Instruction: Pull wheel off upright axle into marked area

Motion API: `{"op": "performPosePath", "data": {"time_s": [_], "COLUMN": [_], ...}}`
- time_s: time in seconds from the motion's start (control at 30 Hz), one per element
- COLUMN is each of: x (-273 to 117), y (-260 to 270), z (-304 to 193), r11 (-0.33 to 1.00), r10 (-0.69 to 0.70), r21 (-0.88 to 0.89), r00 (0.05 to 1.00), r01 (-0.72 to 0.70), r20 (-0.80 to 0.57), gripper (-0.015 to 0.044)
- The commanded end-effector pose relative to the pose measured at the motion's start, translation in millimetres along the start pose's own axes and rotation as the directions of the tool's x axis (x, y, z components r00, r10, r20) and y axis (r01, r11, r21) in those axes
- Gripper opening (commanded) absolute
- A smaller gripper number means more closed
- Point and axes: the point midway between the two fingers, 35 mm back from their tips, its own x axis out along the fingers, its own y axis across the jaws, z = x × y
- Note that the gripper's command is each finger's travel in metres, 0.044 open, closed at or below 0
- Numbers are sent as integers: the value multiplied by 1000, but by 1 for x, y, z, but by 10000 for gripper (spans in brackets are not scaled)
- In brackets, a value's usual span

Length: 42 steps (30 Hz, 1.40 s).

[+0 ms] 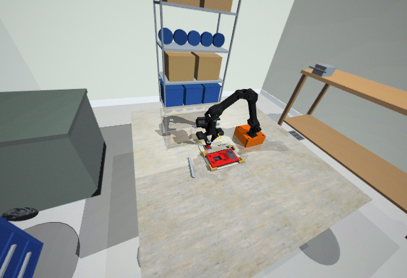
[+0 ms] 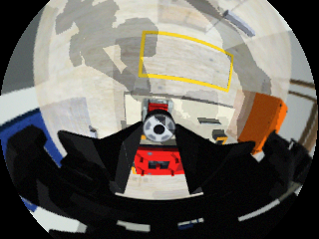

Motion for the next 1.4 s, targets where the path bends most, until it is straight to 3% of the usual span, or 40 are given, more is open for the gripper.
{"op": "performPosePath", "data": {"time_s": [0.0, 1.37], "x": [-5, -19], "y": [0, 0], "z": [0, 0], "r11": [1000, 1000], "r10": [7, 8], "r21": [-1, -2], "r00": [1000, 1000], "r01": [-7, -8], "r20": [-1, -2], "gripper": [0, 0]}}
